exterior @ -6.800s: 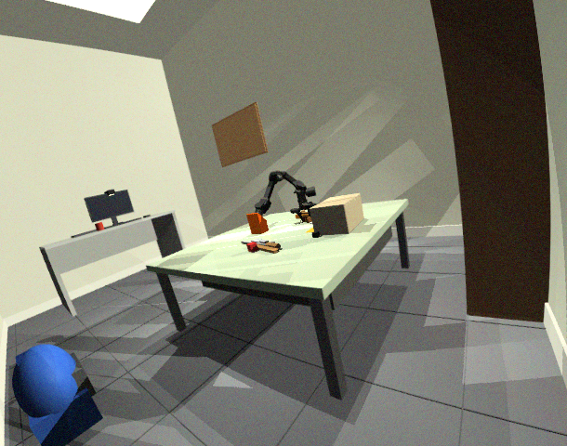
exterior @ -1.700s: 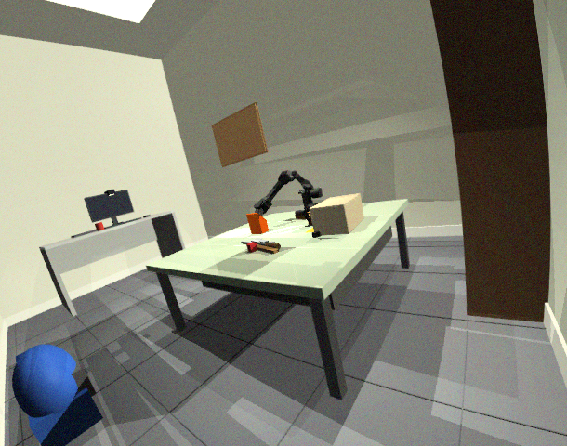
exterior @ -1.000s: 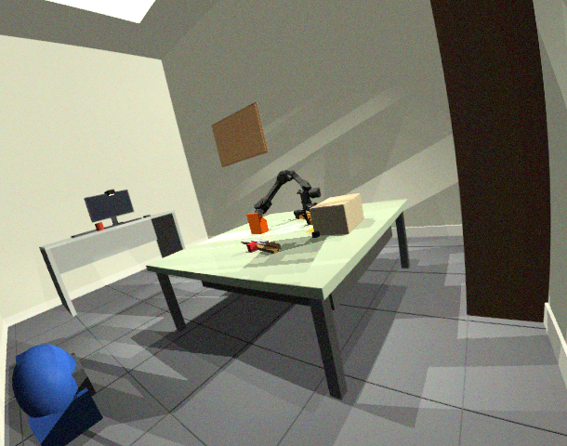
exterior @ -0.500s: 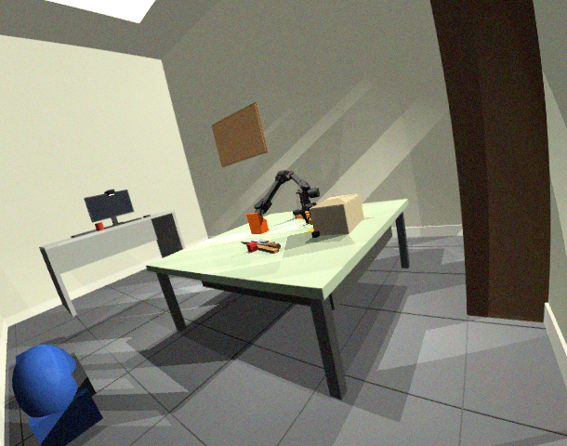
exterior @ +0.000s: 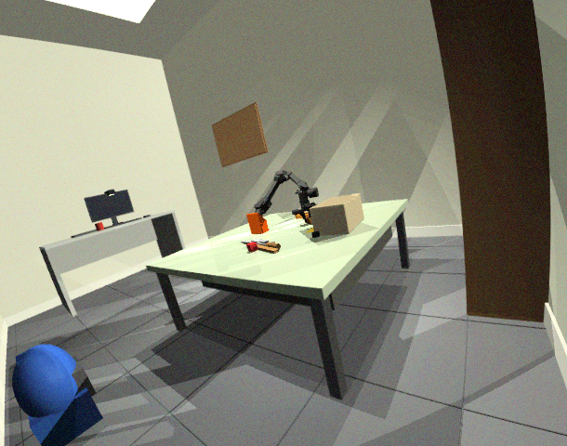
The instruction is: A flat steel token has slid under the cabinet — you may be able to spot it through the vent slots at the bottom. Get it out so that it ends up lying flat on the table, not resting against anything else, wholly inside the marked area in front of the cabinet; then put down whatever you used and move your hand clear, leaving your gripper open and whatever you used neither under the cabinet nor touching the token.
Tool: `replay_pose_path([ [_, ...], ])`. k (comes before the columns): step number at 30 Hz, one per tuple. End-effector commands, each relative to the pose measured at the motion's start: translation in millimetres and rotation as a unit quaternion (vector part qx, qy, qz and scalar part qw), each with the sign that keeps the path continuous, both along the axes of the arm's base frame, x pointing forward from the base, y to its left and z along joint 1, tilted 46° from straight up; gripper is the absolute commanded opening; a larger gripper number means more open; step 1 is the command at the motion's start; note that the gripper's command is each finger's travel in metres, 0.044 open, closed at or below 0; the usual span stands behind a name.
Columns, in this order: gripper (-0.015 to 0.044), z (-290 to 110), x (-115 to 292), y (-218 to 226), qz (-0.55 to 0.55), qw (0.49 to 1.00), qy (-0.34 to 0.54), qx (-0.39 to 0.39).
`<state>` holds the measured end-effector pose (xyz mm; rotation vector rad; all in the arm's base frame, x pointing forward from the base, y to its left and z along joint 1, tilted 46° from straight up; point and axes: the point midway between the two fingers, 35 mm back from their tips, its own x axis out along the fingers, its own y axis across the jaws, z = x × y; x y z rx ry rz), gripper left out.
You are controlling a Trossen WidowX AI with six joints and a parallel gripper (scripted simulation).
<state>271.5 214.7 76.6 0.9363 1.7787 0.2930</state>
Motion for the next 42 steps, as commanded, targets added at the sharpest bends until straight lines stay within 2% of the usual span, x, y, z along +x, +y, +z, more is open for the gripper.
replay_pose_path([
  [1,0.0000,2.1,-6.7,2.1,0.001,1.000,0.000,-0.001],
  [34,0.0000,22.8,-44.3,14.9,0.001,1.000,0.001,0.000],
  [42,0.0000,24.1,-43.3,14.5,0.000,1.000,0.001,0.001],
])
